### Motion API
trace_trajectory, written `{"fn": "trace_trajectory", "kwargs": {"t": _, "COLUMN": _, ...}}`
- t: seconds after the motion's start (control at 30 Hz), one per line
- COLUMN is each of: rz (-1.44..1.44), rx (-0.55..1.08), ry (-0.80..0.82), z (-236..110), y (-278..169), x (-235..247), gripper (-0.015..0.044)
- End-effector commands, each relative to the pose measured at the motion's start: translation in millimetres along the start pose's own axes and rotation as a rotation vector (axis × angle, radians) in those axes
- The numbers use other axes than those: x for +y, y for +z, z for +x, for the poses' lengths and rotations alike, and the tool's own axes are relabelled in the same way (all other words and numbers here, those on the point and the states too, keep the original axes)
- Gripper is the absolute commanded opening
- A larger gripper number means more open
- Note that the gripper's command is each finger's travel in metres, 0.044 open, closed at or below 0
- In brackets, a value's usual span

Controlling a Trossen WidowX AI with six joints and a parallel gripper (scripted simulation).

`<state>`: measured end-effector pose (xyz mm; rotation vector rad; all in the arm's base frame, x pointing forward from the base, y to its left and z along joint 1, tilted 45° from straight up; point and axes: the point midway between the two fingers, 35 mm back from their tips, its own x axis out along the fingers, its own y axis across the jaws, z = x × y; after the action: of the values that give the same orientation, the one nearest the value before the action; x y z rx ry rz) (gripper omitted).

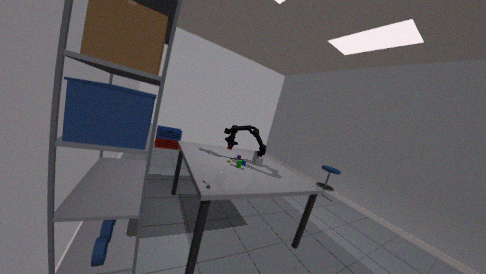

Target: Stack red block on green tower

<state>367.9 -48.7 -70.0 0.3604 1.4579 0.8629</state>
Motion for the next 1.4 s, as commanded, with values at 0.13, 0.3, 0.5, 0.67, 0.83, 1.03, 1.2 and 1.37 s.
{"fn": "trace_trajectory", "kwargs": {"t": 0.13, "rz": -0.007, "rx": 0.005, "ry": -0.007, "z": -4.6, "y": 2.0, "x": 4.0, "gripper": 0.0000}}
{"fn": "trace_trajectory", "kwargs": {"t": 0.3, "rz": -0.004, "rx": 0.006, "ry": -0.015, "z": -7.2, "y": 14.9, "x": 34.0, "gripper": 0.0000}}
{"fn": "trace_trajectory", "kwargs": {"t": 0.5, "rz": -0.002, "rx": 0.006, "ry": -0.021, "z": -8.9, "y": 27.2, "x": 72.6, "gripper": 0.0000}}
{"fn": "trace_trajectory", "kwargs": {"t": 0.67, "rz": -0.001, "rx": 0.005, "ry": -0.023, "z": -9.3, "y": 34.2, "x": 105.6, "gripper": 0.0000}}
{"fn": "trace_trajectory", "kwargs": {"t": 0.83, "rz": -0.001, "rx": 0.004, "ry": -0.021, "z": -8.8, "y": 38.3, "x": 139.0, "gripper": 0.0000}}
{"fn": "trace_trajectory", "kwargs": {"t": 1.03, "rz": -0.001, "rx": 0.003, "ry": -0.016, "z": -7.4, "y": 39.4, "x": 179.1, "gripper": 0.0000}}
{"fn": "trace_trajectory", "kwargs": {"t": 1.2, "rz": -0.002, "rx": 0.003, "ry": -0.008, "z": -5.8, "y": 38.4, "x": 213.6, "gripper": 0.0000}}
{"fn": "trace_trajectory", "kwargs": {"t": 1.37, "rz": -0.004, "rx": 0.004, "ry": 0.003, "z": -4.0, "y": 34.4, "x": 248.0, "gripper": 0.0000}}
